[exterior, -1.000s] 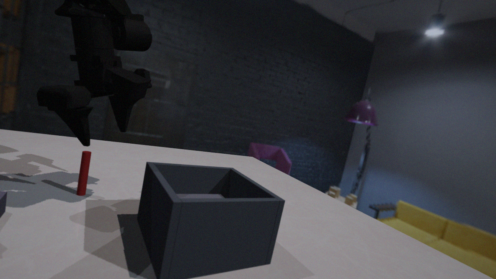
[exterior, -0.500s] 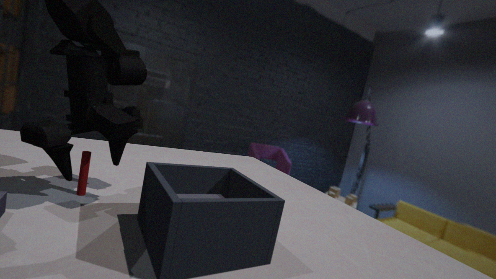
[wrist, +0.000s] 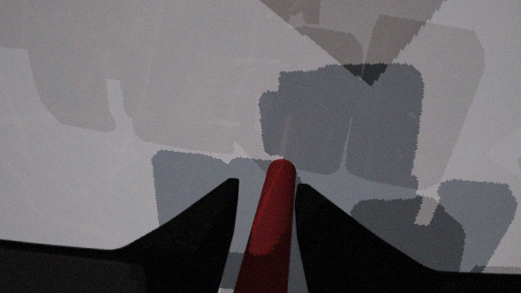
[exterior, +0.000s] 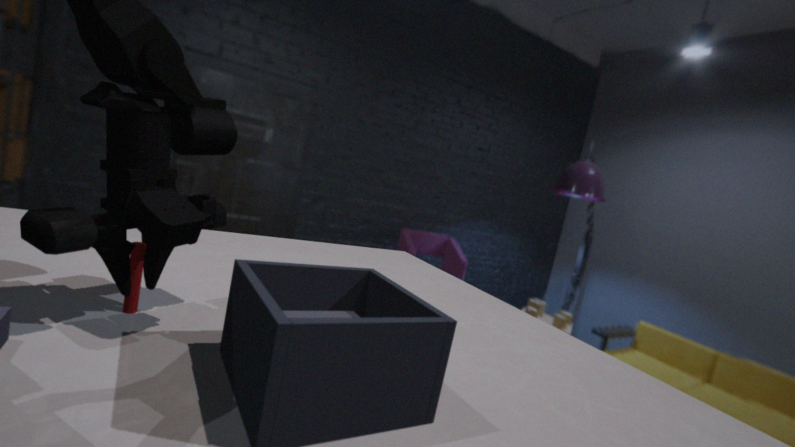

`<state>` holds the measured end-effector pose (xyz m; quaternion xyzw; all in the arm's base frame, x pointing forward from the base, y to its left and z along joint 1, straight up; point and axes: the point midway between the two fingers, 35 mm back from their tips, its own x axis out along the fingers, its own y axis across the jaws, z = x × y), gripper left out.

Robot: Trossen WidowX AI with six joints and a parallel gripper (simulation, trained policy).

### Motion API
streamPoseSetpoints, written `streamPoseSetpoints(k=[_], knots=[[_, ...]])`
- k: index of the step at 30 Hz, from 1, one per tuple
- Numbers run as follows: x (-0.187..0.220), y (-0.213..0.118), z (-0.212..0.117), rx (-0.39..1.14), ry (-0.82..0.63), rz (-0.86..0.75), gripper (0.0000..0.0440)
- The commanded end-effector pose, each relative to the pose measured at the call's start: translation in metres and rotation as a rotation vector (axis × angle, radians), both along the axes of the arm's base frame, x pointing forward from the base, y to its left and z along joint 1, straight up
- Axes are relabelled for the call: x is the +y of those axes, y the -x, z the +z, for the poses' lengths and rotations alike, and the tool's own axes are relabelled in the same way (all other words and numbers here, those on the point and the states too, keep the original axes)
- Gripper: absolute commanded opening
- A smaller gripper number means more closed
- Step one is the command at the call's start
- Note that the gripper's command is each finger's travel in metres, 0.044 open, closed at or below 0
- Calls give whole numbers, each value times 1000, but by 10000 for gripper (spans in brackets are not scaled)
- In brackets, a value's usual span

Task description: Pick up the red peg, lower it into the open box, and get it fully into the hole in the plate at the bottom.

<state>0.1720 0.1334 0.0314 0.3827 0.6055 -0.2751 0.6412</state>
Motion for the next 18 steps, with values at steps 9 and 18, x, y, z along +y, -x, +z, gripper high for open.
streamPoseSetpoints(k=[9, 18], knots=[[-6, -14, 19, -41, 13, 35, 1], [-20, -36, 57, -140, 69, 86, 0]])
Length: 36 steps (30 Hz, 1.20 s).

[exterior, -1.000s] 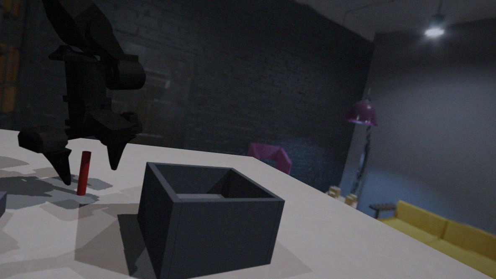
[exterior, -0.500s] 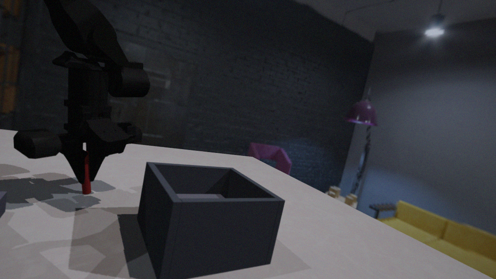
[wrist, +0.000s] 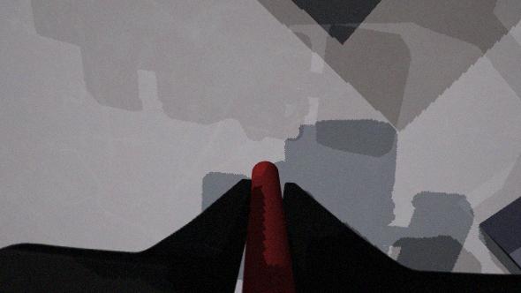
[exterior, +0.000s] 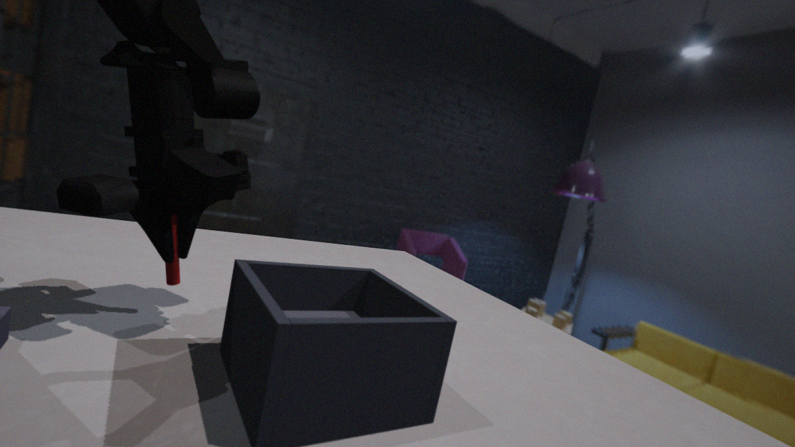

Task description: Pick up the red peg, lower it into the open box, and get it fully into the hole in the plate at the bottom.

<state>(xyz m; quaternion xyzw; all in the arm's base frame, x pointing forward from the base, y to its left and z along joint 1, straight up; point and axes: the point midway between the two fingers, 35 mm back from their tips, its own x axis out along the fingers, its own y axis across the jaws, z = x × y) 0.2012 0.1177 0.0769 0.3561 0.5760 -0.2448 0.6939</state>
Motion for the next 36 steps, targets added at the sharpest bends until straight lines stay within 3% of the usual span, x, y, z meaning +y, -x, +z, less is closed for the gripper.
streamPoseSetpoints(k=[1, 15, 36], knots=[[-6, -10, 16, -41, 19, 10, 0], [-46, -54, 66, -139, 90, -44, 0], [-119, -103, 68, -161, 147, -200, 0]])
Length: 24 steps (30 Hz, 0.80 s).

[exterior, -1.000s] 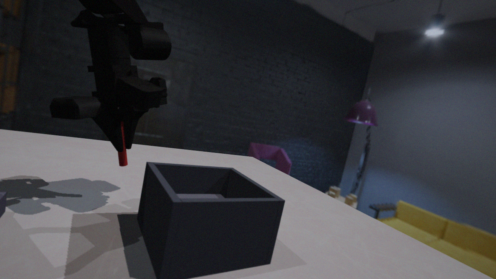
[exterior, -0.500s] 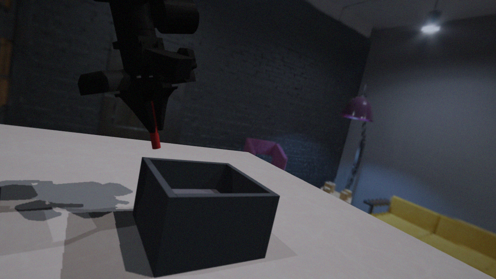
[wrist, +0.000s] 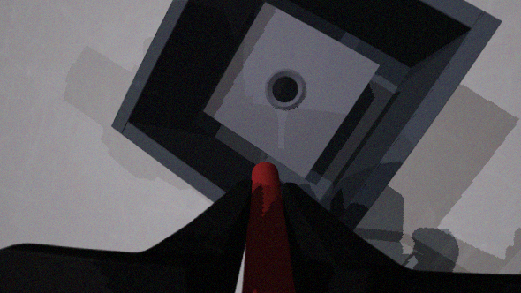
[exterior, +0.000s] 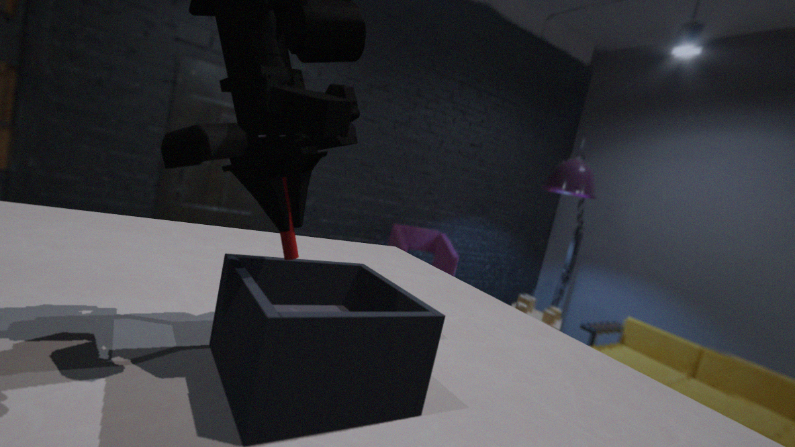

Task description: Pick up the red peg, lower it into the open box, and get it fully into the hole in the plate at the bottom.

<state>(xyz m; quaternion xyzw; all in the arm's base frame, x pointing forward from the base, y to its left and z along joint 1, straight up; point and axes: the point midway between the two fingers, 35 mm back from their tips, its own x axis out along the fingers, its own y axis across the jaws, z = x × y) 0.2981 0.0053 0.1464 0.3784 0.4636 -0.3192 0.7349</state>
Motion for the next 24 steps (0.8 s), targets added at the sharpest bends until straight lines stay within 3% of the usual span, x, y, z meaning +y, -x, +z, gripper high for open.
streamPoseSetpoints(k=[1, 21, 24], knots=[[-10, -8, -3, 1, 7, -17, 0], [-42, -34, -43, 83, -25, -57, 13], [-44, -36, -53, 105, -22, -49, 57]])
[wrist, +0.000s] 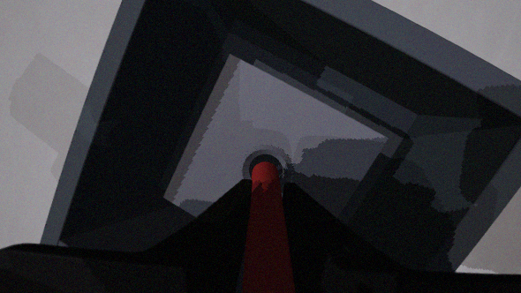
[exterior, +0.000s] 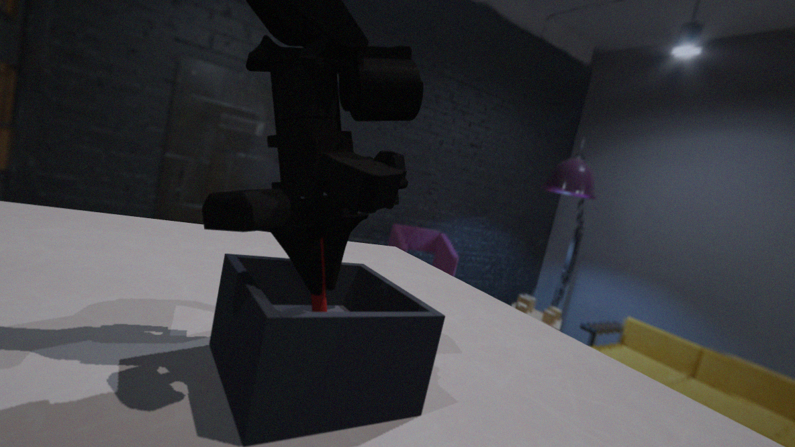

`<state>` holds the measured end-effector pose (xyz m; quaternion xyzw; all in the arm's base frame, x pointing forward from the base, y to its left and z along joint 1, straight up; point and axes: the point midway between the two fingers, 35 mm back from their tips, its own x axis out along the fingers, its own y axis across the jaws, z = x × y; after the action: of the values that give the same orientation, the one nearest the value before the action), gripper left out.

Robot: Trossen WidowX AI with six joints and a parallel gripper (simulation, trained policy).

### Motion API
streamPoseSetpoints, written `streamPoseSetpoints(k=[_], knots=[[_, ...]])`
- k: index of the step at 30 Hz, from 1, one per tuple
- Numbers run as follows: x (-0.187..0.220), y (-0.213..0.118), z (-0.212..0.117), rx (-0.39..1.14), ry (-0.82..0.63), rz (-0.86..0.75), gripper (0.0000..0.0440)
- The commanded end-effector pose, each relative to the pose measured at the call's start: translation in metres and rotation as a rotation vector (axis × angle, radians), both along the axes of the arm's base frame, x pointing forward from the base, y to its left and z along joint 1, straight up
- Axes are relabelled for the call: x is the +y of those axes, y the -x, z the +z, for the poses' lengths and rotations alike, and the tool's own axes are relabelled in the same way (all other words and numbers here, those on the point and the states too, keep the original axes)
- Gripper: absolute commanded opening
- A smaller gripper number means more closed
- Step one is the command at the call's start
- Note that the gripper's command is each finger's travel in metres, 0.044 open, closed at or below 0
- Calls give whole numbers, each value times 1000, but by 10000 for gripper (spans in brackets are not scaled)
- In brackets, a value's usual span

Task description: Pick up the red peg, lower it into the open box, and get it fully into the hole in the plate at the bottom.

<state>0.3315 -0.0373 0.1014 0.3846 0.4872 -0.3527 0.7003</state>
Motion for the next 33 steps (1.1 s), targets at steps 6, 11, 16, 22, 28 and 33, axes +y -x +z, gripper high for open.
streamPoseSetpoints(k=[6, 11, 16, 22, 28, 33], knots=[[-7, -6, -17, 61, 7, 35, 150], [-11, -19, -13, 59, 15, 52, 149], [-14, -30, -10, 65, 11, 74, 144], [-21, -41, -8, 79, 7, 91, 136], [-28, -50, -8, 97, 2, 103, 127], [-36, -55, -9, 115, -3, 109, 120]])
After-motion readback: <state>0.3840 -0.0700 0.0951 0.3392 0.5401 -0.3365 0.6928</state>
